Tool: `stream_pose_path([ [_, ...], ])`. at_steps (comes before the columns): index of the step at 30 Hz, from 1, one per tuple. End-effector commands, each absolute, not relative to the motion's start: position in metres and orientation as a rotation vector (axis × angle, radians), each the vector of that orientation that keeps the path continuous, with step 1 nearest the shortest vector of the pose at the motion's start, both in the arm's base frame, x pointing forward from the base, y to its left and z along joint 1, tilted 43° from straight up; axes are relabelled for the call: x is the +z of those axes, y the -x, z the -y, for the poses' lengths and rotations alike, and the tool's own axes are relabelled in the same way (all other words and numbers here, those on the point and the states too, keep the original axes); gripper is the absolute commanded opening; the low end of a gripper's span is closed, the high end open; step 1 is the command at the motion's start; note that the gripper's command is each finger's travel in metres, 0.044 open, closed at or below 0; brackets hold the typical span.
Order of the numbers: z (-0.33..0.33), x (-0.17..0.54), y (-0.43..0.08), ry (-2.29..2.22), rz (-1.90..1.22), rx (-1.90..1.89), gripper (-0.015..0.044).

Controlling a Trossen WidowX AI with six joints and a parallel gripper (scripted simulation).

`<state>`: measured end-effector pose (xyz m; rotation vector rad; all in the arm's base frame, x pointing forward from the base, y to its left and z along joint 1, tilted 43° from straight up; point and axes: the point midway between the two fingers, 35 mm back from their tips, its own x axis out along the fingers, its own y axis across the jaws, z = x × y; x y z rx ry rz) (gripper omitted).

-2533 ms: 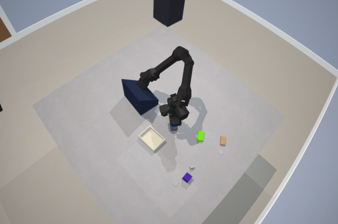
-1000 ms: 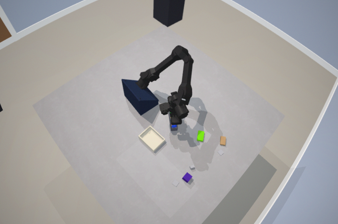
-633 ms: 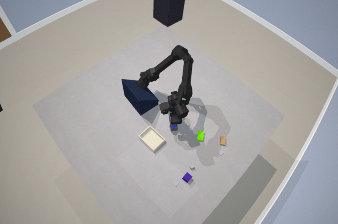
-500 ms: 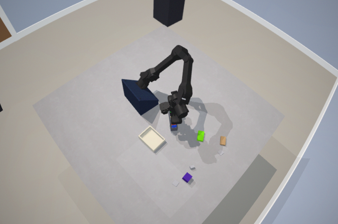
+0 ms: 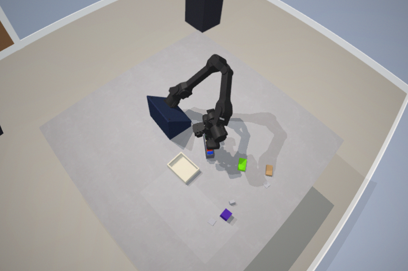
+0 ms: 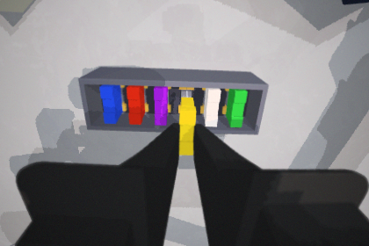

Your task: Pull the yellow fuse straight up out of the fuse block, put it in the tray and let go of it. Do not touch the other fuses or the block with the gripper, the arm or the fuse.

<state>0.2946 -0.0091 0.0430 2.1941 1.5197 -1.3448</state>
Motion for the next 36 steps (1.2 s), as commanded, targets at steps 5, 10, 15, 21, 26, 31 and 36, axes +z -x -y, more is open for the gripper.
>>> stream_pose_path([
  [5,0.015,0.049,-0.294,-2.188,-1.519,-1.345,0.0],
  [10,0.02,0.055,-0.293,-2.187,-1.518,-1.345,0.0],
  [15,0.025,0.061,-0.292,-2.187,-1.519,-1.345,0.0],
  [21,0.04,0.051,-0.298,-2.186,-1.513,-1.348,0.0],
  [26,0.06,0.037,-0.306,-2.184,-1.506,-1.35,0.0],
  [31,0.081,0.02,-0.311,-2.183,-1.501,-1.352,0.0],
  [36,0.102,0.003,-0.314,-2.181,-1.499,-1.353,0.0],
])
